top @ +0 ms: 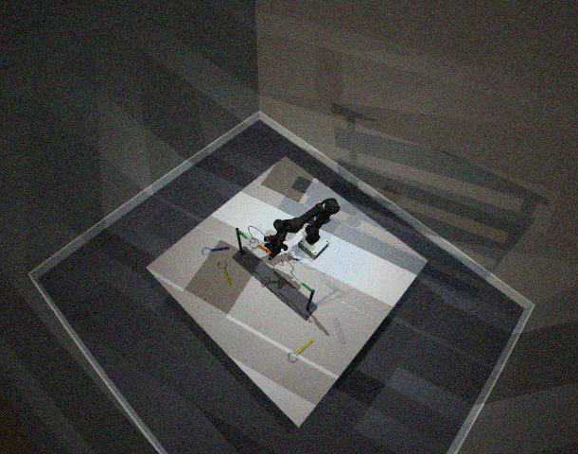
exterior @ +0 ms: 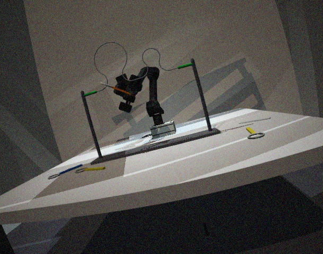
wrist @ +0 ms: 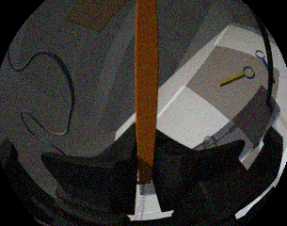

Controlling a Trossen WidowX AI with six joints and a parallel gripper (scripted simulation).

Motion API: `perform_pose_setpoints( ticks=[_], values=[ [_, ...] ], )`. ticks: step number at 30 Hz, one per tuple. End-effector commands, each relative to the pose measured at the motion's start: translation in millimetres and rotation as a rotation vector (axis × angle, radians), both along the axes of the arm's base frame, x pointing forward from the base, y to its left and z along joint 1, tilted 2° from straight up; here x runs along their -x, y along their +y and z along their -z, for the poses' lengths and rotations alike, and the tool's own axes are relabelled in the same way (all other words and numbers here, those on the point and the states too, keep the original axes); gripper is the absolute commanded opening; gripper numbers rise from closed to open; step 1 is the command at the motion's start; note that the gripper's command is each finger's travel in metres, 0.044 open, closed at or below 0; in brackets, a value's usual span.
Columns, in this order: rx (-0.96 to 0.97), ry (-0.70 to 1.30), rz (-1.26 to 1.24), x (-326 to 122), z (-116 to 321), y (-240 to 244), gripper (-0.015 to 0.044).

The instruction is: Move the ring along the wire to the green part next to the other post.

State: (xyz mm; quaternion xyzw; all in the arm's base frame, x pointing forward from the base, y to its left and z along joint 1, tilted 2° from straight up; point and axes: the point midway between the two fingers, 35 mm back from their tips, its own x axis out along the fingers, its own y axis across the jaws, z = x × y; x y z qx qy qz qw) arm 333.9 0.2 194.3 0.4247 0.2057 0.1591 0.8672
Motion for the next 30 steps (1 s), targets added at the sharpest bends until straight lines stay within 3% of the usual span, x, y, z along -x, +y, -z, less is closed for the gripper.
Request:
perform_pose_setpoints(
  ticks=[1,30],
  values=[
    [-0.079,0.049,-0.045,9,-14,5,-0.0150],
    [-0.771,0.197,-0.141,22,-121,19,-0.0150]
  ],
)
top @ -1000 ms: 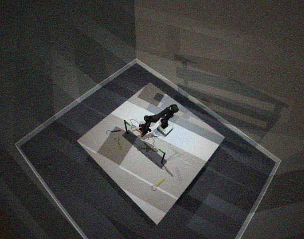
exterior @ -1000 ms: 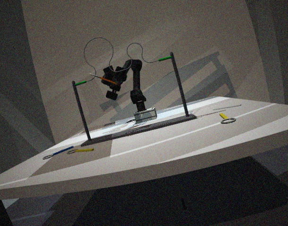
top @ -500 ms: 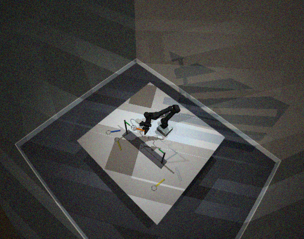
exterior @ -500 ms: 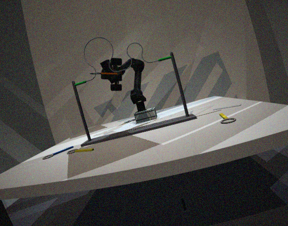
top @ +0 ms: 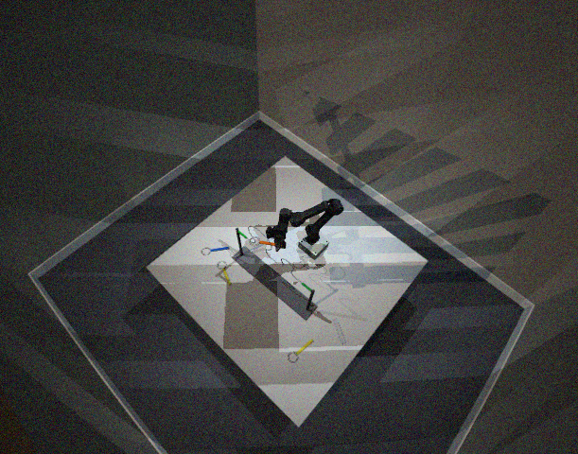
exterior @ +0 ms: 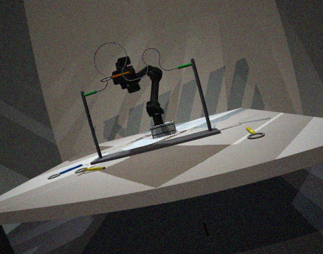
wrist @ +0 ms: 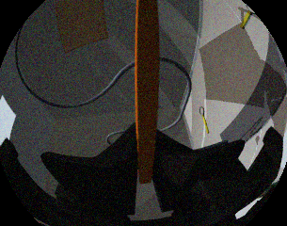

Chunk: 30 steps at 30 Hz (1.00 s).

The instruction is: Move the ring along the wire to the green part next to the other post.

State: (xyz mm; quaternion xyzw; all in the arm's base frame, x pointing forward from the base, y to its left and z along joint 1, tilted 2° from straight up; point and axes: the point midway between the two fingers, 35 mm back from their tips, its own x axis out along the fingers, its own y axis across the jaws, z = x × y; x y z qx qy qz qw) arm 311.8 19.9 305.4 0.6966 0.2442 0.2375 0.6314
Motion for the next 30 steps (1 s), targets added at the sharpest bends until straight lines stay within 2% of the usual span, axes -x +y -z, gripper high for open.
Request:
perform_pose_setpoints(
  ticks=[1,17,30],
  values=[
    [-0.086,0.017,-0.004,0,-14,-1,-0.0150],
    [-0.422,0.084,-0.001,-4,-65,-20,-0.0150],
    [-0.560,0.113,-0.002,-8,-89,-38,-0.0150]
  ],
)
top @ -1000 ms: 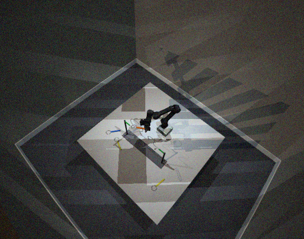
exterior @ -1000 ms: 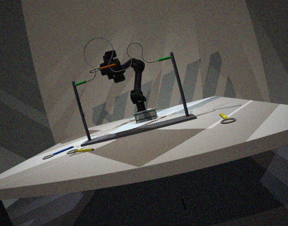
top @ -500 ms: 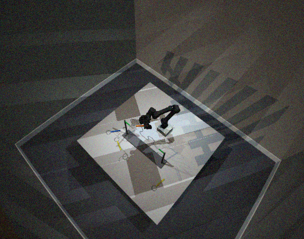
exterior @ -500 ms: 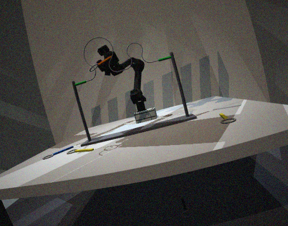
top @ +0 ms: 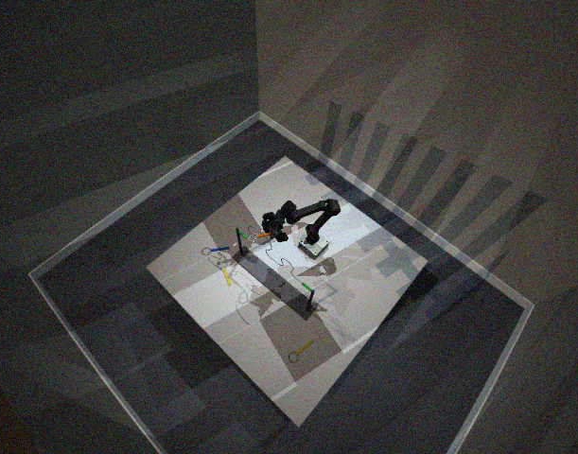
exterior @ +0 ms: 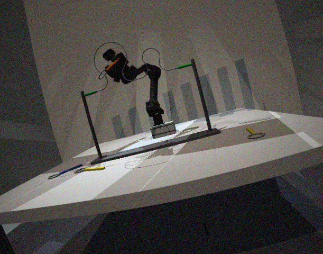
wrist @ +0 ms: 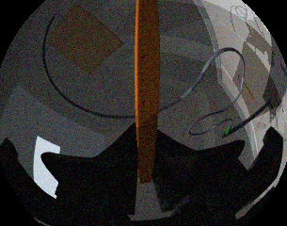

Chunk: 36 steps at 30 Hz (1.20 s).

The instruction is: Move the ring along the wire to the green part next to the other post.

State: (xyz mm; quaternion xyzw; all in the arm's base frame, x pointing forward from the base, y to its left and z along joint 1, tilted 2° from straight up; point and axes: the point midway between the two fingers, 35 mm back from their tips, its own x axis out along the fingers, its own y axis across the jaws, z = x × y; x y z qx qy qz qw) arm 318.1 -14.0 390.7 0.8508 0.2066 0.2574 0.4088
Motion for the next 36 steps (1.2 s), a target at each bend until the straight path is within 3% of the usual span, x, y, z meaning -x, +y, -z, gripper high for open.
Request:
perform_pose_setpoints(
  ticks=[1,36],
  values=[
    [-0.023,0.006,0.000,-1.8,-4.5,-4.7,-0.0150],
    [0.298,-0.044,-0.015,-1.7,-2.2,-5.1,-0.0150]
  ],
)
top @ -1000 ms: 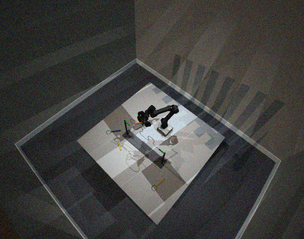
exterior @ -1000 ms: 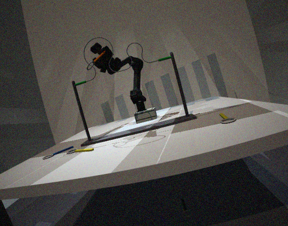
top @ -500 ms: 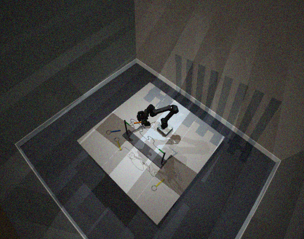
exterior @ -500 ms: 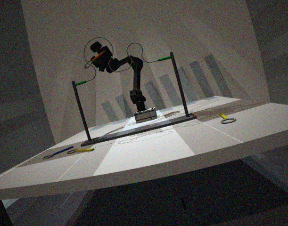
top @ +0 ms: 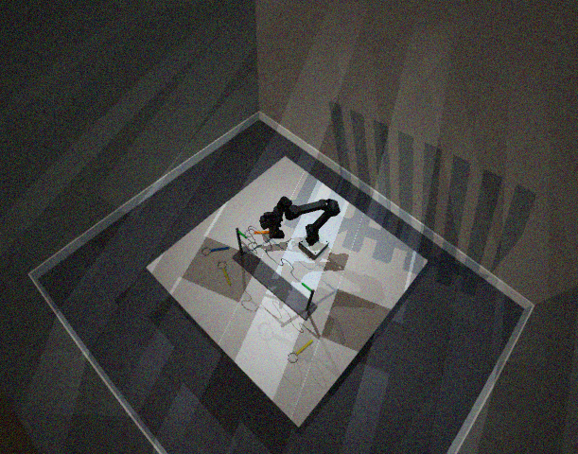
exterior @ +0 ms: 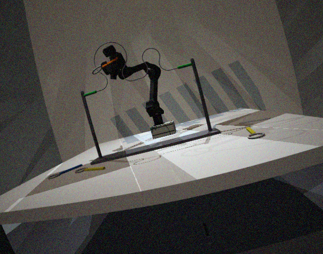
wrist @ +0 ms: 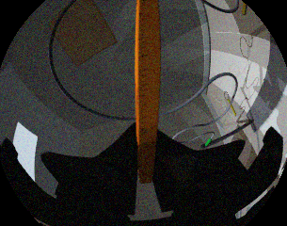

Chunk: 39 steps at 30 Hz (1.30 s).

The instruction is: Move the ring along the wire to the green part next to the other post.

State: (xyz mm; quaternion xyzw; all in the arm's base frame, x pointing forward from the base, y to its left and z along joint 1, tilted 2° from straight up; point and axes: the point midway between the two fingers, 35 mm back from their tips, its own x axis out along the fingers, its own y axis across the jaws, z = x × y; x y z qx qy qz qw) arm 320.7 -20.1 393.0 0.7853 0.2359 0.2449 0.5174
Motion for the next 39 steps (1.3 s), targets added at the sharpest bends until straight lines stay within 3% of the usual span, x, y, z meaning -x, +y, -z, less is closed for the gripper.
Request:
perform_pose_setpoints(
  ticks=[1,39],
  values=[
    [0.051,-0.012,-0.005,1,0,1,-0.0150],
    [0.534,-0.080,-0.020,2,16,3,-0.0150]
  ],
)
